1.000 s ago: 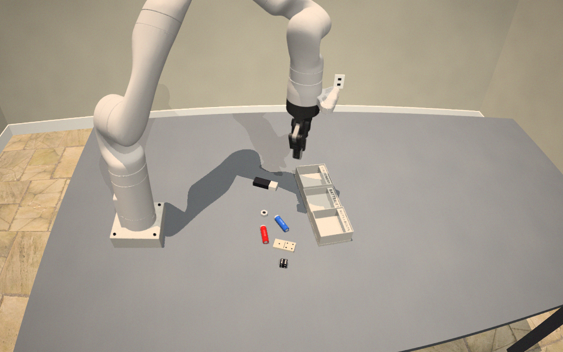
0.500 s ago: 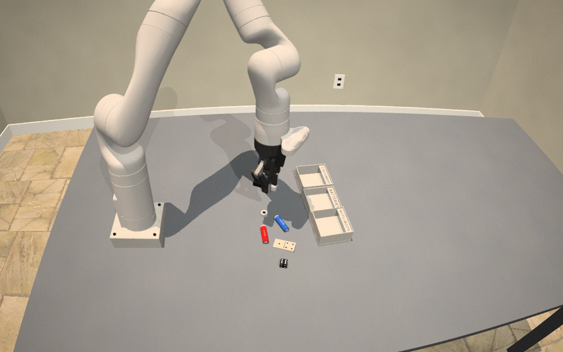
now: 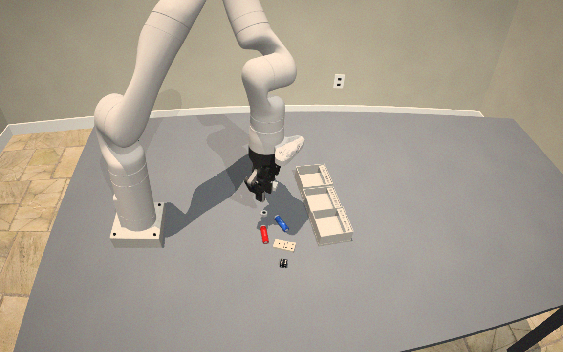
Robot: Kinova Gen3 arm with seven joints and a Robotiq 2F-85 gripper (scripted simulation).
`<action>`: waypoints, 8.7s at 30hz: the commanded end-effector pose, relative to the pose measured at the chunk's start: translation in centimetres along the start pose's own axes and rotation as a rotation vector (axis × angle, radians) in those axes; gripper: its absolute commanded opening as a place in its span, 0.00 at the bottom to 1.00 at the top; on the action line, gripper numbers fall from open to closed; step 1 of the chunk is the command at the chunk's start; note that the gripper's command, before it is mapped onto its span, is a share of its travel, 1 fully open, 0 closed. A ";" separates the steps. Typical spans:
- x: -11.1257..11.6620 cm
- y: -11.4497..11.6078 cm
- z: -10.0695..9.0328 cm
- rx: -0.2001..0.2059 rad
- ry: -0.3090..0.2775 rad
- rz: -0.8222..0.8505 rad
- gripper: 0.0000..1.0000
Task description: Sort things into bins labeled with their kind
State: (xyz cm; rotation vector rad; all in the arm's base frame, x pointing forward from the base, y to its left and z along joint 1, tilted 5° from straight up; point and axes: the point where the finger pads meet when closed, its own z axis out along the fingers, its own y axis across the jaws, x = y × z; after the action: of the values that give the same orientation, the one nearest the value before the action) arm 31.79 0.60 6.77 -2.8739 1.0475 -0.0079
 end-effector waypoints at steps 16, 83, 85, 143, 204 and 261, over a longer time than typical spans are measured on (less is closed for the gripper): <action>0.0 -0.4 0.0 0.000 0.001 0.000 0.31; -0.1 -0.4 6.1 0.000 0.001 0.000 0.31; -0.1 -0.4 6.3 0.000 0.001 0.000 0.31; 0.0 -0.4 4.2 0.000 0.001 0.000 0.11; 13.1 -3.5 0.8 0.001 0.001 0.400 0.11; 16.3 -4.1 5.3 0.001 0.001 0.832 0.11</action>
State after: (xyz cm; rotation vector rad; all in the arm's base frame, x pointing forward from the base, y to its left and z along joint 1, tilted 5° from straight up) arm 47.13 -6.15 1.56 -2.2098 2.1178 0.0419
